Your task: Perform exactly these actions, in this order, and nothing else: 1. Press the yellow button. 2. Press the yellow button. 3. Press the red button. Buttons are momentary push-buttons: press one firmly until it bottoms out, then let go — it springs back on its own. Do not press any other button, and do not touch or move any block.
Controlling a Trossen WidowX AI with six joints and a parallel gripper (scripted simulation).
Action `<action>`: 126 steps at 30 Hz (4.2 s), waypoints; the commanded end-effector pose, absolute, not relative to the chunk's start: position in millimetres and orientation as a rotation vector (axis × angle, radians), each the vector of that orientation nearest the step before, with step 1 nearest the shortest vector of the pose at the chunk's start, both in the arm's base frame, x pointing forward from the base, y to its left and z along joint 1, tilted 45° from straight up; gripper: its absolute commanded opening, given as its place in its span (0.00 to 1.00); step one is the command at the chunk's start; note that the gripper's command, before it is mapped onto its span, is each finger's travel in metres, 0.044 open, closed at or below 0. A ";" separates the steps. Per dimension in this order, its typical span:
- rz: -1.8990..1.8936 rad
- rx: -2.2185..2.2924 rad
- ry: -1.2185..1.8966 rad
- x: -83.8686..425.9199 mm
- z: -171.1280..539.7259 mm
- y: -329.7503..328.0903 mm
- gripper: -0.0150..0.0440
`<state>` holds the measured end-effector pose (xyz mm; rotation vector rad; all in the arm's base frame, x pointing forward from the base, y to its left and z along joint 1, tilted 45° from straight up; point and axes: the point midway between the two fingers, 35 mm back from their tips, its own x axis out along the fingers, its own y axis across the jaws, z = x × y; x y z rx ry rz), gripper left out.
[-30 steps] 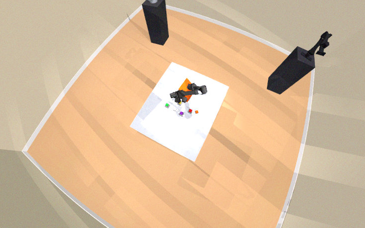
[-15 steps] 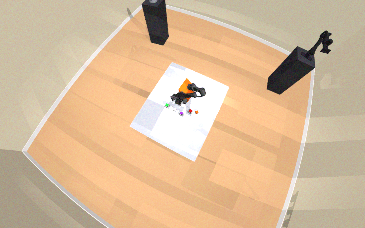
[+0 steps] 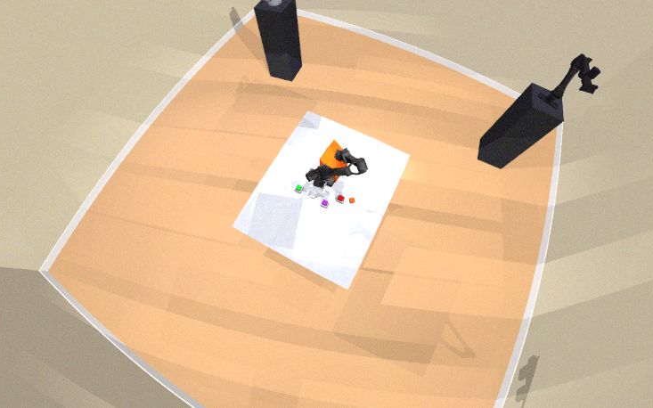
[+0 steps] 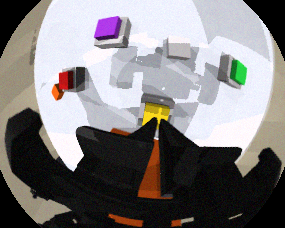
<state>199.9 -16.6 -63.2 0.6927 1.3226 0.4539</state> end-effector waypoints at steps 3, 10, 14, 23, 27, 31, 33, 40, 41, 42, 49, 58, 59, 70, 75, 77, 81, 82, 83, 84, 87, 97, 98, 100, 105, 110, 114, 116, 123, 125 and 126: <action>0.457 0.711 1.336 198.6 -72.2 -6.6 0.29; 0.459 0.712 1.336 200.0 -79.0 0.8 0.29; 0.459 0.712 1.336 200.1 -79.1 1.0 0.29; 0.459 0.712 1.336 200.1 -79.1 1.0 0.29; 0.459 0.712 1.336 200.1 -79.1 1.0 0.29; 0.459 0.712 1.336 200.1 -79.1 1.0 0.29; 0.459 0.712 1.336 200.1 -79.1 1.0 0.29; 0.457 0.710 1.336 194.5 -57.4 -20.3 0.29; 0.458 0.711 1.336 194.0 -56.1 -21.4 0.29; 0.458 0.711 1.336 194.0 -56.1 -21.4 0.29; 0.457 0.710 1.336 195.4 -60.5 -17.7 0.29; 0.457 0.711 1.336 198.4 -71.0 -7.7 0.29; 0.457 0.711 1.336 198.6 -72.2 -6.6 0.29; 0.459 0.712 1.336 200.1 -79.1 1.0 0.29; 0.459 0.712 1.336 200.1 -79.1 1.0 0.29; 0.459 0.712 1.336 200.1 -79.1 1.0 0.29; 0.459 0.712 1.336 200.1 -79.1 1.0 0.29; 0.459 0.712 1.336 200.1 -79.1 1.0 0.29; 0.459 0.712 1.336 200.1 -79.1 1.0 0.29; 0.459 0.712 1.336 200.1 -79.1 1.0 0.29; 0.459 0.712 1.336 200.1 -79.1 1.0 0.29; 0.458 0.711 1.336 194.0 -56.1 -21.4 0.29; 0.458 0.711 1.336 194.0 -56.1 -21.4 0.29; 0.457 0.710 1.336 193.8 -54.6 -23.3 0.29; 0.455 0.708 1.338 183.0 -14.3 -62.2 0.29; 0.455 0.709 1.337 182.1 -12.2 -63.7 0.29; 0.434 0.694 1.350 202.5 9.0 -48.8 0.29; 0.425 0.688 1.351 216.6 28.2 -32.9 0.29; 0.454 0.709 1.334 237.6 102.3 41.4 0.29; 0.462 0.714 1.333 236.8 109.9 49.5 0.29; 0.462 0.714 1.333 236.8 109.9 49.5 0.29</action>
